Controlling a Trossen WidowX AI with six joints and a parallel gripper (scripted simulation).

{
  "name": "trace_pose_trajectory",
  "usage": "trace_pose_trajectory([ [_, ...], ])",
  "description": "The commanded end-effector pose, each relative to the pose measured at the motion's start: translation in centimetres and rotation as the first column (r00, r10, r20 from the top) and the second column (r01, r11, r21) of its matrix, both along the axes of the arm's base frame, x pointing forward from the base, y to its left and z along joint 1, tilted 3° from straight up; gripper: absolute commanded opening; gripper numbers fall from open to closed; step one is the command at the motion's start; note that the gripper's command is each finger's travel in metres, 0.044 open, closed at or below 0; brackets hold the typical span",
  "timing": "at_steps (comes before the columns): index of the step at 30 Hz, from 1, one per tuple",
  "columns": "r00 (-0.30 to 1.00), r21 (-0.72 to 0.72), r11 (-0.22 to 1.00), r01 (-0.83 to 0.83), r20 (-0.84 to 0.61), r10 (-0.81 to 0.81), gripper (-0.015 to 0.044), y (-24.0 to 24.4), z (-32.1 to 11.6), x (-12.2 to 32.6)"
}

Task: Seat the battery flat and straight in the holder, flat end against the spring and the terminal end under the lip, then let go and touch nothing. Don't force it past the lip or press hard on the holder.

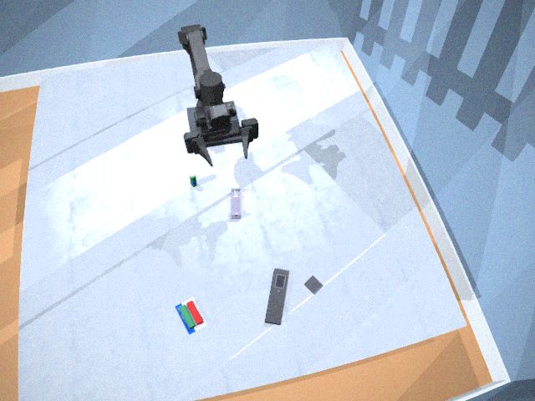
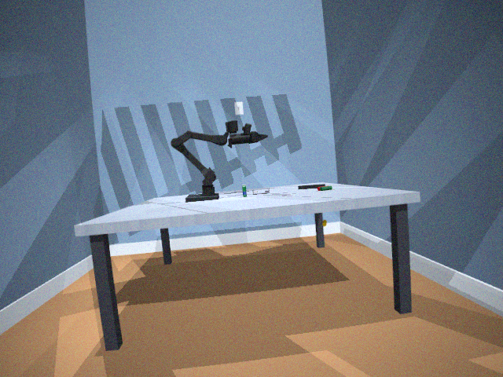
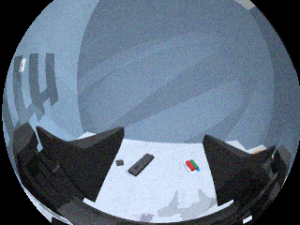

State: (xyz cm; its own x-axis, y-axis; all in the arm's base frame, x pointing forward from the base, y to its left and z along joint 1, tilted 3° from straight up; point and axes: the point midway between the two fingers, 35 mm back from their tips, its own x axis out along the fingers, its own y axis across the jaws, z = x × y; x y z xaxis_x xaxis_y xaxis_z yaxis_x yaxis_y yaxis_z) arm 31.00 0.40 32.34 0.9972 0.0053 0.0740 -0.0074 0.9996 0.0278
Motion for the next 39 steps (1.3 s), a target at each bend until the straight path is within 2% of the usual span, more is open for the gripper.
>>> trace_pose_trajectory([
  [1, 1.000, 0.005, 1.000, 0.005, -0.015, -0.005, 0.0374, -0.2, -0.3, 0.1],
  [3, 0.990, 0.050, 0.997, 0.052, -0.133, -0.045, 0.0321, -1.6, -2.3, 0.6],
  [5, 0.944, 0.119, 0.982, 0.147, -0.314, -0.103, 0.0269, -3.7, -5.5, 0.6],
  [10, 0.685, 0.224, 0.858, 0.462, -0.705, -0.185, 0.0137, -8.4, -12.6, -2.8],
  [15, 0.447, 0.212, 0.706, 0.676, -0.879, -0.164, 0.0006, -10.2, -15.7, -6.9],
  [20, 0.198, 0.129, 0.517, 0.846, -0.977, -0.081, 0.0000, -10.7, -17.3, -11.8],
  [24, 0.029, 0.032, 0.372, 0.928, -0.999, 0.012, 0.0000, -10.4, -17.5, -15.3],
  [39, 0.022, 0.027, 0.366, 0.930, -1.000, 0.017, 0.0000, -10.5, -18.5, -15.3],
])
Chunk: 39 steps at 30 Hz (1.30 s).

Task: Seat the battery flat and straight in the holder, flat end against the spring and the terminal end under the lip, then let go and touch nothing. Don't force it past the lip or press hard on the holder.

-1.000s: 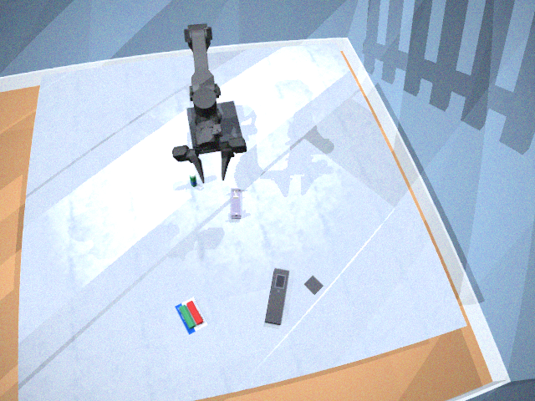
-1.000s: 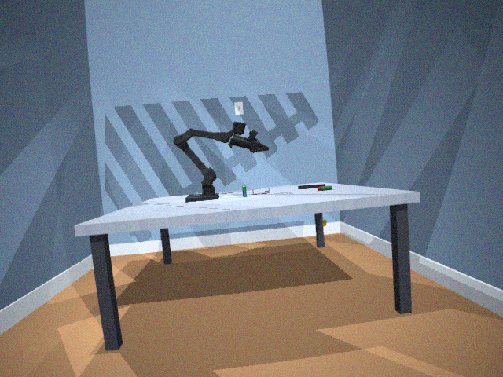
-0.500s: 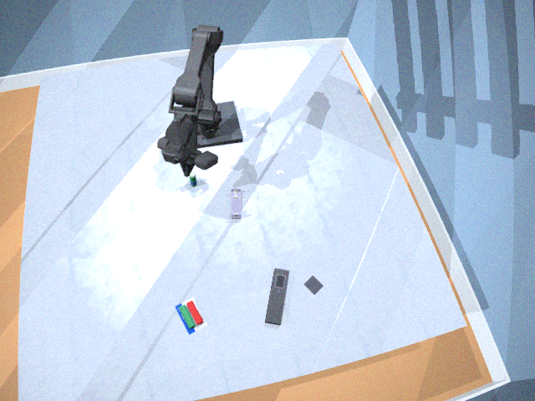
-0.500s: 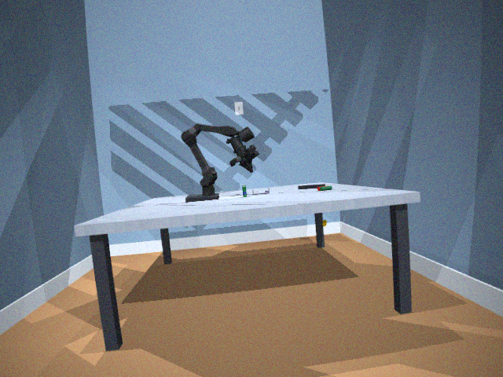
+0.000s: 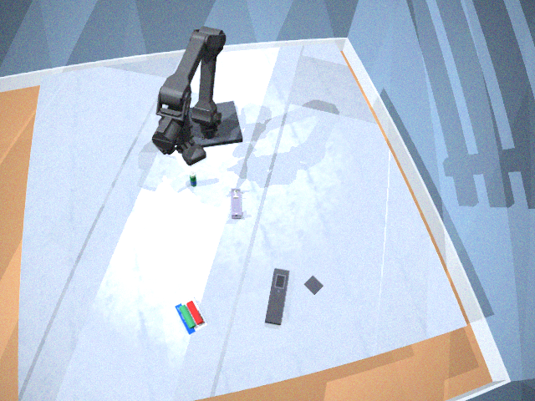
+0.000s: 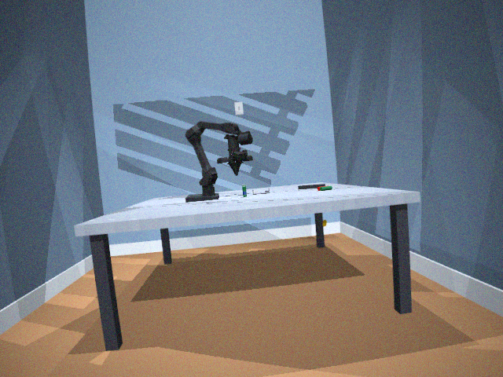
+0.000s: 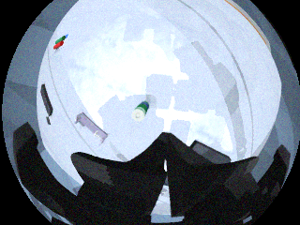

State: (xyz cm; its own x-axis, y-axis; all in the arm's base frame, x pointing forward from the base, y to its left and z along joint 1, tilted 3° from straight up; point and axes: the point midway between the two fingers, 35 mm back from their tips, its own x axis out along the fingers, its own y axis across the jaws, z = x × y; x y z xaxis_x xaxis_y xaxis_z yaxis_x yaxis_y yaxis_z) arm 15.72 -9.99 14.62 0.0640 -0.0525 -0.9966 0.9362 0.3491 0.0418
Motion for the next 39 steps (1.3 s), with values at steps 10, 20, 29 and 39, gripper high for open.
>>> trace_pose_trajectory([
  [10, 1.000, 0.003, 1.000, 0.010, -0.010, -0.010, 0.0000, -0.4, -7.4, 0.2],
  [20, 1.000, 0.004, 1.000, 0.010, -0.009, -0.010, 0.0000, -0.2, -7.7, 0.9],
  [29, 1.000, 0.004, 1.000, 0.010, -0.008, -0.010, 0.0000, 0.1, -7.6, 2.2],
  [39, 1.000, 0.005, 1.000, 0.010, -0.007, -0.010, 0.0000, 0.6, -7.5, 3.7],
])
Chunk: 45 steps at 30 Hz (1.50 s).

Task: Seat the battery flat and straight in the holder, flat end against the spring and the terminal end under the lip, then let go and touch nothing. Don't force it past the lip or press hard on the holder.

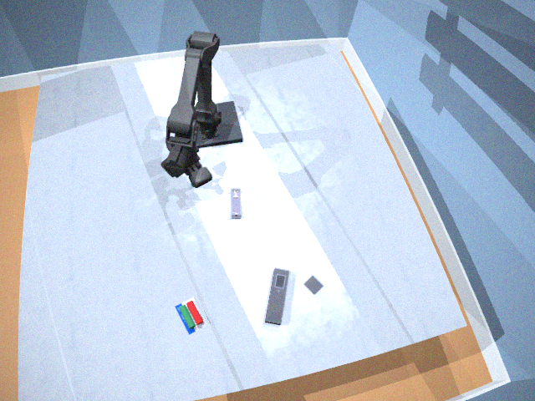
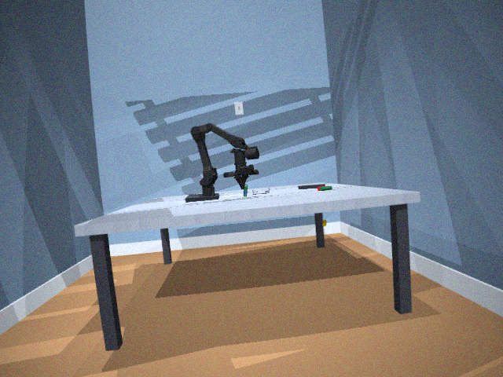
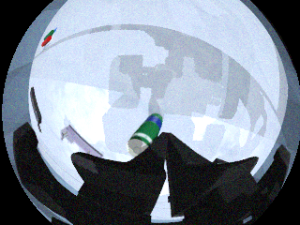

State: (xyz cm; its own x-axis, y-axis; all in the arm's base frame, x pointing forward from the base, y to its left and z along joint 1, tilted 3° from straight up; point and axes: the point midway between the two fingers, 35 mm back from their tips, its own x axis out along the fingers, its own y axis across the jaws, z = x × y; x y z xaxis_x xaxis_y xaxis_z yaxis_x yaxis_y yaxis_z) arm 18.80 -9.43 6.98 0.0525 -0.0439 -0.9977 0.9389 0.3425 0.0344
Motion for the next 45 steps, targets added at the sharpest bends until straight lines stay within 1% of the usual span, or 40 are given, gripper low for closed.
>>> trace_pose_trajectory([
  [1, 1.000, -0.004, 1.000, 0.003, 0.004, -0.003, 0.0000, 0.1, 0.1, 0.7],
  [18, 1.000, -0.003, 1.000, 0.003, 0.007, -0.003, 0.0000, 1.3, 0.1, 3.2],
  [20, 1.000, 0.001, 1.000, -0.001, 0.003, 0.001, 0.0000, 1.2, 0.1, 2.8],
  [33, 1.000, -0.003, 1.000, 0.003, 0.007, -0.003, 0.0000, 1.7, 8.0, 2.9],
  [45, 1.000, 0.000, 1.000, -0.001, 0.008, 0.001, 0.0000, 1.7, 7.8, 2.9],
])
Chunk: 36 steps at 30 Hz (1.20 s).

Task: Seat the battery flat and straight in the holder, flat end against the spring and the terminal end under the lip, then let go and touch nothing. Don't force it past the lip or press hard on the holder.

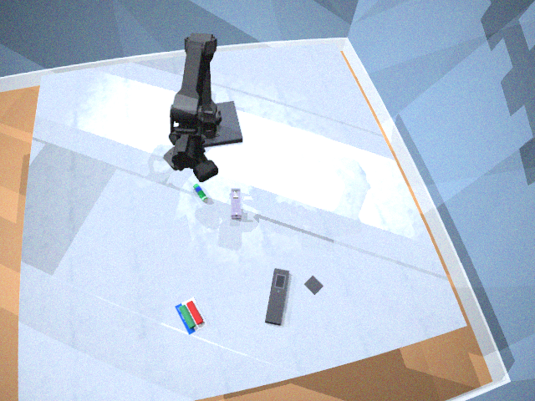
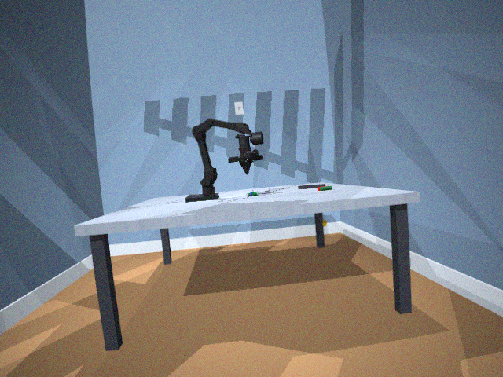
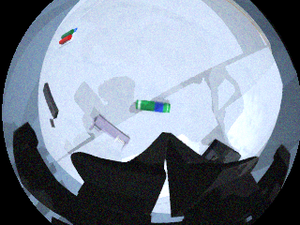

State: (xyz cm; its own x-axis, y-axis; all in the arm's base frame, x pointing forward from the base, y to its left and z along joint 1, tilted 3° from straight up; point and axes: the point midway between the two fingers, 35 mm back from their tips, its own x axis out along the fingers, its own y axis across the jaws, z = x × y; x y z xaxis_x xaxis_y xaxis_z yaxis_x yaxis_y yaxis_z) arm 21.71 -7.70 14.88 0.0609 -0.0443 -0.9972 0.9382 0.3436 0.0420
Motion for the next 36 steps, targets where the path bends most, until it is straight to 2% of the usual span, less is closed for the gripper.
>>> trace_pose_trajectory([
  [1, 1.000, -0.001, 1.000, -0.016, -0.001, 0.016, 0.0026, 0.0, -0.1, 0.0],
  [3, 0.990, -0.008, 0.990, -0.140, -0.007, 0.140, 0.0079, 0.0, -0.6, 0.3],
  [5, 0.944, -0.018, 0.944, -0.329, -0.018, 0.329, 0.0131, 0.0, -1.4, 0.6],
  [9, 0.747, -0.030, 0.746, -0.665, -0.046, 0.664, 0.0222, 0.0, -3.1, 1.3],
  [14, 0.346, -0.029, 0.345, -0.938, -0.083, 0.934, 0.0222, 0.2, -5.1, 1.9],
  [16, 0.158, -0.023, 0.156, -0.987, -0.097, 0.983, 0.0222, 0.3, -6.0, 2.1],
  [18, 0.034, -0.018, 0.032, -0.999, -0.105, 0.994, 0.0222, 0.3, -6.5, 2.2],
  [36, 0.018, -0.017, 0.016, -1.000, -0.106, 0.994, 0.0222, 0.3, -7.0, 2.3],
])
